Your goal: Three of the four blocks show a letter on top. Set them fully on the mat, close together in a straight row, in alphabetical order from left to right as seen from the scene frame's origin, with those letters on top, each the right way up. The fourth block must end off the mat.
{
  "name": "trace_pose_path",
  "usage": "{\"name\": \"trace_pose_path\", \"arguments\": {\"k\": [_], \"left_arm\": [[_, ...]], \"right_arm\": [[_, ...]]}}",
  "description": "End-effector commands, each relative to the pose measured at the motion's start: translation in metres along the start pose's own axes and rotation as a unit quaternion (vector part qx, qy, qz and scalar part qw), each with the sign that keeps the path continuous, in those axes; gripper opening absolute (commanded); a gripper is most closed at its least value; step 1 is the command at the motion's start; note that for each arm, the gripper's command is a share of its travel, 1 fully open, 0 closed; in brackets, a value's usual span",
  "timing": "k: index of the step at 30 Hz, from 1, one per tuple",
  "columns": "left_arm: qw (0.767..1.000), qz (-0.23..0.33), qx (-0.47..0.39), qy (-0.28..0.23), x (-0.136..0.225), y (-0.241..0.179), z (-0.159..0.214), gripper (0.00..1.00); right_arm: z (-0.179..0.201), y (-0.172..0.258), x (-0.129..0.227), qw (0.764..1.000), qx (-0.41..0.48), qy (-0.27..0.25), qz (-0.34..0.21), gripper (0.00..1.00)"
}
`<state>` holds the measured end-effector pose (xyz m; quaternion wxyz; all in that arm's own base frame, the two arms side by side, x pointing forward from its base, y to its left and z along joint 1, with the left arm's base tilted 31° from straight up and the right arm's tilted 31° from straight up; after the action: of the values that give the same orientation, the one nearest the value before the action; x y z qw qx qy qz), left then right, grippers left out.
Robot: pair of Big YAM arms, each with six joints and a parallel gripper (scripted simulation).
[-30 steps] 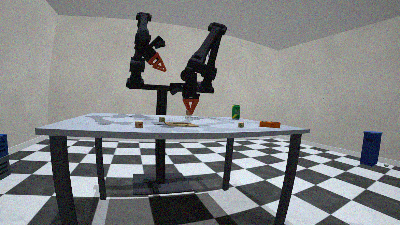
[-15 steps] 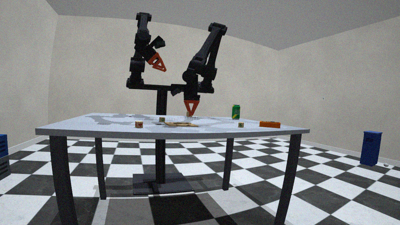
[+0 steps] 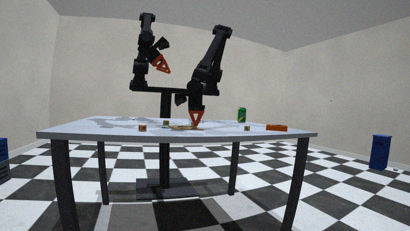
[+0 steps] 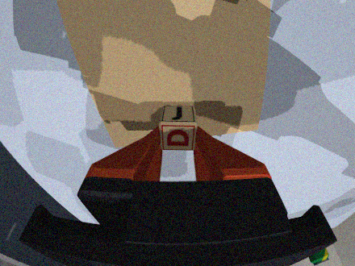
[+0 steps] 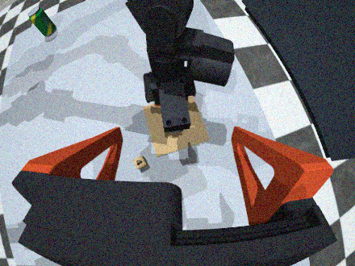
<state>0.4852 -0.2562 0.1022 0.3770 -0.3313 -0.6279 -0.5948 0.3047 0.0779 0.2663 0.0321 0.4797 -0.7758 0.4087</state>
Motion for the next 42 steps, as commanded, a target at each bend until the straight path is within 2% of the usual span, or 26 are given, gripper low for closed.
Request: {"name": "trace_pose_path", "arguments": {"k": [1, 6, 9, 14, 17, 21, 22, 28, 36, 40, 41, 42], "left_arm": [[1.000, -0.011, 0.001, -0.007, -0.006, 0.011, -0.007, 0.20], [1.000, -0.018, 0.002, -0.013, 0.004, 0.011, -0.011, 0.20], [1.000, -0.019, 0.005, -0.013, 0.011, 0.013, -0.005, 0.49], [1.000, -0.007, -0.001, -0.009, 0.036, 0.003, -0.005, 0.50], [1.000, -0.008, 0.000, -0.009, 0.038, 0.004, -0.006, 0.50], [1.000, -0.009, 0.000, -0.010, 0.051, 0.005, -0.006, 0.96], [1.000, -0.009, 0.000, -0.010, 0.057, 0.004, -0.005, 1.00], [0.999, -0.029, 0.019, -0.023, 0.105, 0.011, -0.015, 1.00], [0.989, -0.077, 0.115, -0.046, 0.094, 0.020, 0.007, 1.00], [0.968, -0.132, 0.182, -0.113, 0.104, 0.019, -0.001, 1.00], [0.961, -0.145, 0.197, -0.132, 0.107, 0.017, -0.005, 1.00], [0.952, -0.158, 0.212, -0.154, 0.111, 0.014, -0.008, 1.00]], "right_arm": [[-0.013, -0.024, 0.007, 0.999, 0.026, -0.006, 0.018, 1.00], [-0.013, -0.024, 0.007, 0.999, 0.026, -0.006, 0.018, 1.00], [-0.013, -0.024, 0.007, 0.999, 0.026, -0.006, 0.018, 1.00], [-0.013, -0.024, 0.007, 0.999, 0.026, -0.006, 0.018, 1.00], [-0.013, -0.024, 0.007, 0.999, 0.026, -0.006, 0.018, 1.00], [-0.013, -0.024, 0.007, 0.999, 0.026, -0.006, 0.018, 1.00], [-0.013, -0.024, 0.007, 0.999, 0.026, -0.006, 0.018, 1.00], [-0.013, -0.024, 0.007, 0.999, 0.026, -0.006, 0.018, 1.00], [-0.013, -0.024, 0.007, 0.999, 0.026, -0.006, 0.018, 1.00], [-0.006, -0.036, -0.001, 1.000, -0.019, 0.005, 0.022, 0.55], [-0.004, -0.043, -0.004, 0.999, -0.038, 0.012, 0.026, 0.49], [-0.001, -0.052, -0.009, 0.998, -0.055, 0.023, 0.030, 0.49]]}}
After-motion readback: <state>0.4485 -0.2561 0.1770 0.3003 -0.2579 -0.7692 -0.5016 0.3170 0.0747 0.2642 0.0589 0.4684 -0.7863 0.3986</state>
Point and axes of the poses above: on each arm, the point where the finger pads meet when closed, its own x axis back along the fingers, its own y axis across the jaws, z = x × y, the point moved 6 cm from there along x, back along the fingers, and after that the axes turned 11 degrees about x, right-handed, at the moved point
